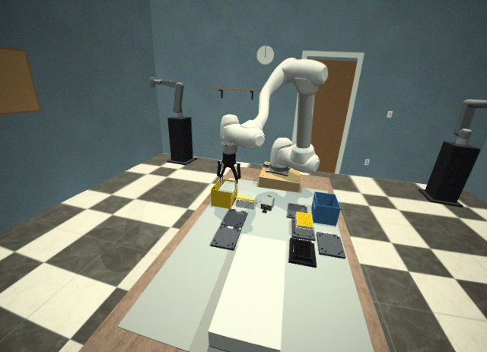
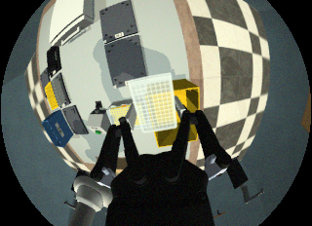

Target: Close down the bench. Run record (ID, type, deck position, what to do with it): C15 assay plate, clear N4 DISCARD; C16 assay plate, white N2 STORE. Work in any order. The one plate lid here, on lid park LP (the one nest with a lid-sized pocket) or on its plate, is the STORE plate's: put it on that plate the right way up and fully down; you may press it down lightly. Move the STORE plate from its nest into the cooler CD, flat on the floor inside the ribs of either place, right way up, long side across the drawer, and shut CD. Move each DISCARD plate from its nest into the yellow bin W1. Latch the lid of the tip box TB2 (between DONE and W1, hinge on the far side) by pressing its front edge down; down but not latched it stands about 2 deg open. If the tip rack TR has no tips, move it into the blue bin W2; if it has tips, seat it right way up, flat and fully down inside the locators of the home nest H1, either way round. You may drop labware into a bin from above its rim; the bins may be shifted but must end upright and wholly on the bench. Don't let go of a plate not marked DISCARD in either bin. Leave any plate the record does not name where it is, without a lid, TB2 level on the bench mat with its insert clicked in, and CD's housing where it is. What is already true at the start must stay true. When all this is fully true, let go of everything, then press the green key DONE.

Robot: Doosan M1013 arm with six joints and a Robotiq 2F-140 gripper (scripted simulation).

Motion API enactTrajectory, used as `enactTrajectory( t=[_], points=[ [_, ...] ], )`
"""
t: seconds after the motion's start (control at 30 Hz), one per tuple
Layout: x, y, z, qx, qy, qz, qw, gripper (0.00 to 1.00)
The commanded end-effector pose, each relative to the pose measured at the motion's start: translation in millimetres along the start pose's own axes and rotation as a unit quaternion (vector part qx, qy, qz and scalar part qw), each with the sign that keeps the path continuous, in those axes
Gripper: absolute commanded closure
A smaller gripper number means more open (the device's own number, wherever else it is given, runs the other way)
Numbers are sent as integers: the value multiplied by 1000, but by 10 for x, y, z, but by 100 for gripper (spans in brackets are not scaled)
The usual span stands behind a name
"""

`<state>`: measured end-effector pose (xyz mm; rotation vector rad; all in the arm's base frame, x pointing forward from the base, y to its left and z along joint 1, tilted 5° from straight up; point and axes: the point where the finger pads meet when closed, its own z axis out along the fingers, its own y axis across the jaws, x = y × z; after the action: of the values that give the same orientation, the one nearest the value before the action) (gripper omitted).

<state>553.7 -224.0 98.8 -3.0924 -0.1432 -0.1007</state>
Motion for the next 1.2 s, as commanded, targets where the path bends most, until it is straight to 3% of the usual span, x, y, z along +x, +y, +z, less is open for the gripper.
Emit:
enactTrajectory(
  t=[0.0, 1.17],
  points=[
    [-54, 37, -1, 0, 0, 0, 1000, 100],
    [-688, 463, -1, 0, 0, 0, 1000, 100]
  ],
)
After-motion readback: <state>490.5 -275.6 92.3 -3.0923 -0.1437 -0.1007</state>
